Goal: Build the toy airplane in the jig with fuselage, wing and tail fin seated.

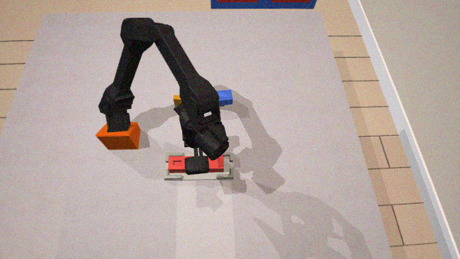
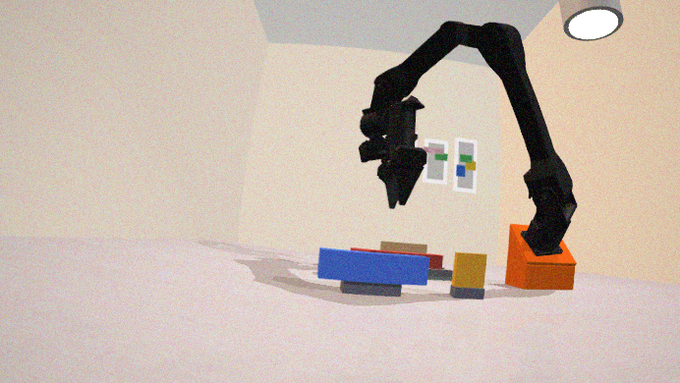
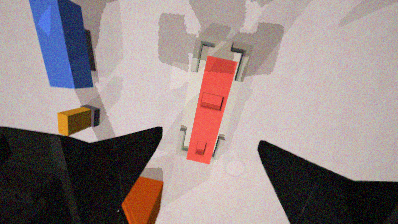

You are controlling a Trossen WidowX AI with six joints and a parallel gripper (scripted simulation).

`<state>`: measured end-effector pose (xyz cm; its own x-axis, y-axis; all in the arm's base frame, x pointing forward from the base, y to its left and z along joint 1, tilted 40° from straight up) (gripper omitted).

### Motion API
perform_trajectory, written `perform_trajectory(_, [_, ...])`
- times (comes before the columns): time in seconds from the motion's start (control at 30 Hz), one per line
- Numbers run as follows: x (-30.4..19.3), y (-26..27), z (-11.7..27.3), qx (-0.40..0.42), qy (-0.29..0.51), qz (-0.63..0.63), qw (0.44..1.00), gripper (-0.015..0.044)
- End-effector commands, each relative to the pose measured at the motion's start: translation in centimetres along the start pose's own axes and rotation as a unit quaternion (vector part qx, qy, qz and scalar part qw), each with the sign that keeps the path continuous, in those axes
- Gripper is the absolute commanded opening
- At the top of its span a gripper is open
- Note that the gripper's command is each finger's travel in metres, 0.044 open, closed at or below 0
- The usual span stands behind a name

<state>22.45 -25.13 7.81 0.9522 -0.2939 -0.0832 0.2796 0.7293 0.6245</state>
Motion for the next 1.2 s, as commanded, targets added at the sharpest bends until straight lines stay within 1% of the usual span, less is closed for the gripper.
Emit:
perform_trajectory(0.0, [2.0,5.2,0.2,-0.010,-0.002,0.011,1.000,0.0440])
perform_trajectory(0.2, [3.4,15.2,-0.1,-0.012,-0.006,0.011,1.000,0.0440])
perform_trajectory(0.37, [2.1,23.7,-0.6,0.003,-0.003,0.014,1.000,0.0440])
perform_trajectory(0.43, [1.5,25.6,-0.7,0.009,0.000,0.015,1.000,0.0440])
perform_trajectory(0.6, [1.4,25.9,-1.0,0.009,0.000,0.015,1.000,0.0440])
perform_trajectory(0.73, [1.4,26.0,-4.8,0.010,0.000,0.015,1.000,0.0440])
perform_trajectory(0.9, [1.4,26.0,-5.1,0.010,0.000,0.015,1.000,0.0440])
perform_trajectory(1.0, [1.4,26.0,-6.4,0.010,0.000,0.015,1.000,0.0440])
perform_trajectory(1.17, [1.4,26.0,-6.8,0.010,0.000,0.015,1.000,0.0440])
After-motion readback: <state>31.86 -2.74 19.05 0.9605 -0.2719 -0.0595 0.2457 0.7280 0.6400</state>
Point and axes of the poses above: the point midway between the two fingers, 35 mm back from their tips, its own z axis back along the fingers, its own y axis across the jaws, x = y × z, the point moved 10 cm from there along z, back along the fingers, and after that the axes turned 14 degrees about -z, right-handed, at the moved point
